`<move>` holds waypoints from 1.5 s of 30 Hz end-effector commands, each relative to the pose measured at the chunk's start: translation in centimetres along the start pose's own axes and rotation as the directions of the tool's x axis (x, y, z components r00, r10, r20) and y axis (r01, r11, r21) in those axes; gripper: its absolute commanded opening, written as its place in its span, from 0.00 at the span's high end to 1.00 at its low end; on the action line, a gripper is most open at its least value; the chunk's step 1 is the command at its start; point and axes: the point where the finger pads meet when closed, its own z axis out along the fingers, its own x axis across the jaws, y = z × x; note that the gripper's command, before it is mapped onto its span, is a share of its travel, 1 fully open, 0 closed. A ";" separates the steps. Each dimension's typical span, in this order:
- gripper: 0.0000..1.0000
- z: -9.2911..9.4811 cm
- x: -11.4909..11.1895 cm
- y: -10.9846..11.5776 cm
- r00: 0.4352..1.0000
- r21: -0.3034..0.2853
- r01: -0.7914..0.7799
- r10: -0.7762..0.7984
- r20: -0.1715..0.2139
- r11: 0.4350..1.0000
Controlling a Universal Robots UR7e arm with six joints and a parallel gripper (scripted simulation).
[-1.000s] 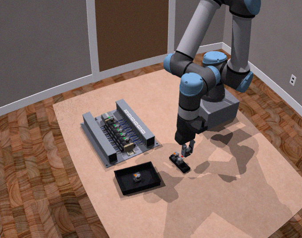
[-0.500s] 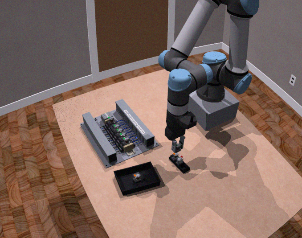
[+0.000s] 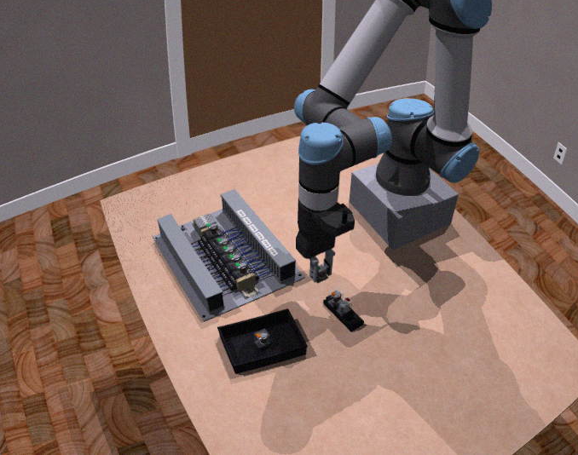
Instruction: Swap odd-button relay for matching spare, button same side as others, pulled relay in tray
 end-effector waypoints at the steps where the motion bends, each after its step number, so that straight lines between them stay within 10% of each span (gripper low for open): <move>1: 1.00 0.0 1.1 2.4 1.000 0.003 0.001 -0.001 -0.001 1.000; 10: 1.00 0.0 1.1 2.4 1.000 0.003 0.001 -0.001 -0.001 1.000; 15: 1.00 0.1 3.3 7.8 1.000 0.003 0.001 -0.001 -0.001 1.000; 27: 1.00 0.1 3.3 7.8 1.000 0.003 0.001 -0.001 -0.001 1.000; 32: 1.00 0.2 5.6 13.2 1.000 0.003 0.001 -0.001 -0.001 1.000; 45: 1.00 0.2 6.0 14.1 1.000 0.003 0.000 0.000 -0.001 1.000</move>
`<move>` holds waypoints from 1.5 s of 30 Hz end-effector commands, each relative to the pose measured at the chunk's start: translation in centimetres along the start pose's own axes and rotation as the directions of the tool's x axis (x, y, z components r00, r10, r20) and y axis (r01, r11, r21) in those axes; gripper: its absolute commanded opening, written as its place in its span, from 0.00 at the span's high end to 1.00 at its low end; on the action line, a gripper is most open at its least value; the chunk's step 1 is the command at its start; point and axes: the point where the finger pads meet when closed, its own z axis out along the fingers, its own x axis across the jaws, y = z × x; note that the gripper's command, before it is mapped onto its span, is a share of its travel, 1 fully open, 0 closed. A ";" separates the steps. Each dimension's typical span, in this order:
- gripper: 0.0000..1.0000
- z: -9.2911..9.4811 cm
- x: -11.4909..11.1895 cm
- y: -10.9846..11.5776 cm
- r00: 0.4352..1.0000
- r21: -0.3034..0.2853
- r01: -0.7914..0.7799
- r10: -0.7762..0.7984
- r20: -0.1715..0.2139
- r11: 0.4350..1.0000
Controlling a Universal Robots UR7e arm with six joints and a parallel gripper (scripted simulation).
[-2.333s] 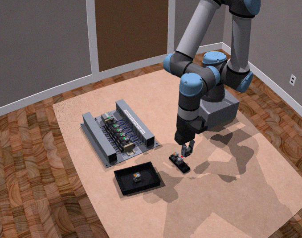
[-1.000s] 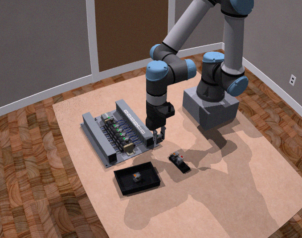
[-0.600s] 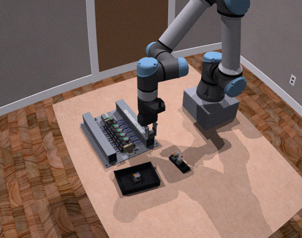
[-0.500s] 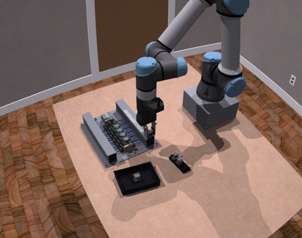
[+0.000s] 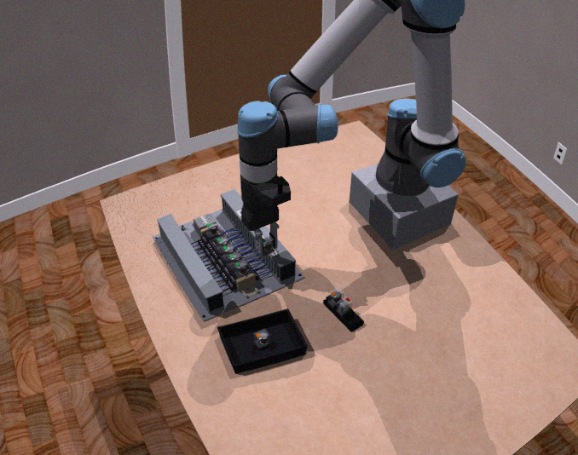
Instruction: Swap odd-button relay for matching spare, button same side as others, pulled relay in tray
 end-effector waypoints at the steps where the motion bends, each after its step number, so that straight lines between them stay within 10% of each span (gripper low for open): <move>1: 1.00 0.0 0.9 2.2 1.000 0.000 0.000 0.000 -0.001 1.000; 4: 1.00 0.0 2.3 5.5 1.000 0.000 0.001 -0.001 -0.001 1.000; 16: 1.00 0.0 2.3 5.5 1.000 0.000 0.001 -0.001 -0.001 1.000; 21: 1.00 0.1 4.6 10.9 1.000 0.000 0.001 -0.001 -0.001 1.000; 33: 1.00 0.1 4.6 10.9 1.000 0.000 0.001 -0.001 -0.001 1.000; 38: 1.00 0.2 6.7 15.9 1.000 -0.001 0.001 -0.001 -0.002 1.000; 45: 1.00 0.2 6.7 15.9 1.000 -0.001 0.001 -0.001 -0.002 1.000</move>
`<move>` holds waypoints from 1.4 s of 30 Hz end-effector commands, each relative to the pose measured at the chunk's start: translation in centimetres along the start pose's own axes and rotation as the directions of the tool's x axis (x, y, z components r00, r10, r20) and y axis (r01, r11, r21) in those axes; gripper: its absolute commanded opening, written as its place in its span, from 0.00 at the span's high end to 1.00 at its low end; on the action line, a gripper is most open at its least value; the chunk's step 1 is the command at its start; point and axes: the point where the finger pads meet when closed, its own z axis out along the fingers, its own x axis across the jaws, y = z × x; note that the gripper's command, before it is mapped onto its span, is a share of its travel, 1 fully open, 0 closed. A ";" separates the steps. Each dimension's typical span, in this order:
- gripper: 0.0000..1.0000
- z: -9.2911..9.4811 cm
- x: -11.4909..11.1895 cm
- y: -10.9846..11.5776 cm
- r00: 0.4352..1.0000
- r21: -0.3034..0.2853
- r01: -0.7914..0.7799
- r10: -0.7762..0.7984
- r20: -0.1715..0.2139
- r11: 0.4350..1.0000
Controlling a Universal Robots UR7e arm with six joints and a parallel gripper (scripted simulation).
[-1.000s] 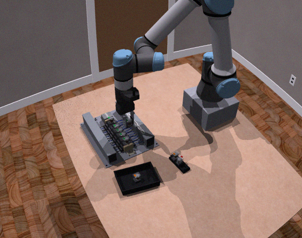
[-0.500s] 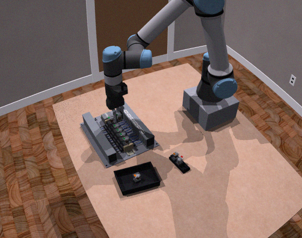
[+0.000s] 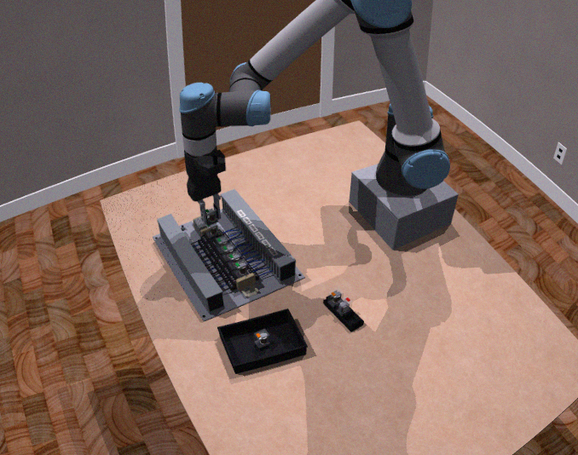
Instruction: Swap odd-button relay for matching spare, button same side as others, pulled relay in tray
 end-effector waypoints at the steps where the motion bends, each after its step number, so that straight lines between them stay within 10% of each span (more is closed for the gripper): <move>1: 1.00 0.0 0.3 0.5 1.000 0.001 0.001 -0.001 0.000 1.000; 42: 1.00 0.0 -0.3 -1.0 1.000 0.001 0.001 -0.001 0.000 1.000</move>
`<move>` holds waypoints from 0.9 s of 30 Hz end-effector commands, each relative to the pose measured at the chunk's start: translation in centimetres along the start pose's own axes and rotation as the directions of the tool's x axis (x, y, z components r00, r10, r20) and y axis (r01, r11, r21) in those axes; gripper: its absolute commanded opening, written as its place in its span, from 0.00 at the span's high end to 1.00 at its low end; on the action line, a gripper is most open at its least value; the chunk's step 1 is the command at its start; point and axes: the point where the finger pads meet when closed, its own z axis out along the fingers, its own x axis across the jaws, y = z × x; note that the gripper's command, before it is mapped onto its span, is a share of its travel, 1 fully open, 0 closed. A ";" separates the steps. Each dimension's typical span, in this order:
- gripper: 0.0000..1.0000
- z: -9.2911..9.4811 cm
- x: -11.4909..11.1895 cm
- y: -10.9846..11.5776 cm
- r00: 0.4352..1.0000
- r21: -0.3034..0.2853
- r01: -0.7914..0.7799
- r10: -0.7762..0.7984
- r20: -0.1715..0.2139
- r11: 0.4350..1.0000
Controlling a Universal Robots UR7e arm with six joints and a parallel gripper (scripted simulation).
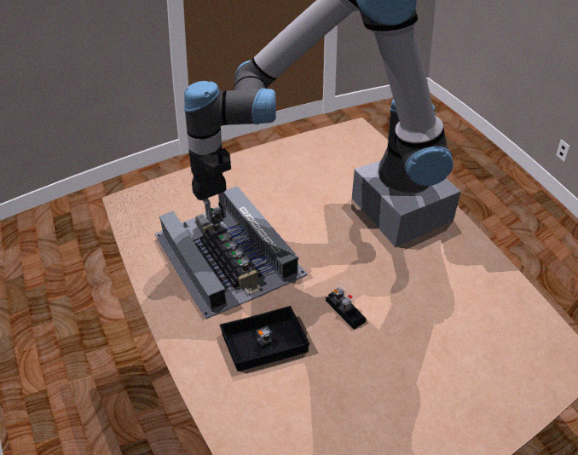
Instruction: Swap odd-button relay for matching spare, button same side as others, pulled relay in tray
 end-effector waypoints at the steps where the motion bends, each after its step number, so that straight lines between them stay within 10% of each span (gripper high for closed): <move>1: 1.00 -0.1 0.0 -0.2 1.000 -0.001 0.000 0.000 -0.001 1.000; 27: 1.00 1.1 -0.1 -0.3 1.000 -0.001 0.000 0.000 -0.001 1.000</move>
